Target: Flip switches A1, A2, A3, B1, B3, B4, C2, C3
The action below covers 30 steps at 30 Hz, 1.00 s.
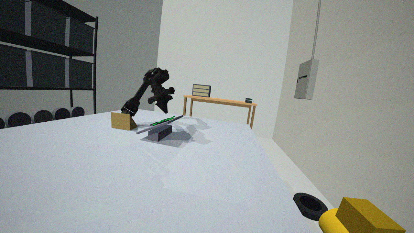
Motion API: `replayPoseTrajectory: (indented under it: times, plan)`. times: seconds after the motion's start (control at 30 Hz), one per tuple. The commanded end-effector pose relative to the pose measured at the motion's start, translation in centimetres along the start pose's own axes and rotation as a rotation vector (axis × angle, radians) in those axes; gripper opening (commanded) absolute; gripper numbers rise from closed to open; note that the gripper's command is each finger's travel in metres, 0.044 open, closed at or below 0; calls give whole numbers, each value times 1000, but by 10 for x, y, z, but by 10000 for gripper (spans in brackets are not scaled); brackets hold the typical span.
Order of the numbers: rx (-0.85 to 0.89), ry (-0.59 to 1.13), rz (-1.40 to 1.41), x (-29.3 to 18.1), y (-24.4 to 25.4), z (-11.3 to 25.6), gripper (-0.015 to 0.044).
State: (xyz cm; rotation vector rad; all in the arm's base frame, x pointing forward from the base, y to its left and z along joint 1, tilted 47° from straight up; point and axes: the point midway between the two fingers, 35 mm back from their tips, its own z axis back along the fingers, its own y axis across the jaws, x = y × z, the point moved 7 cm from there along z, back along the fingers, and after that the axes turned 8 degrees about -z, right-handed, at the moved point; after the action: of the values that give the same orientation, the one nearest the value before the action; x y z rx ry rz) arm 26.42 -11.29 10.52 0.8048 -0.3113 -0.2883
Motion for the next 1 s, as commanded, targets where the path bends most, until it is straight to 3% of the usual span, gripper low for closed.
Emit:
replayPoseTrajectory:
  times: [0.0, 0.97]
  plan:
    - [7, -3, -5, -1, 1, -11, 0]
    - [7, -3, -5, -2, 1, -26, 0]
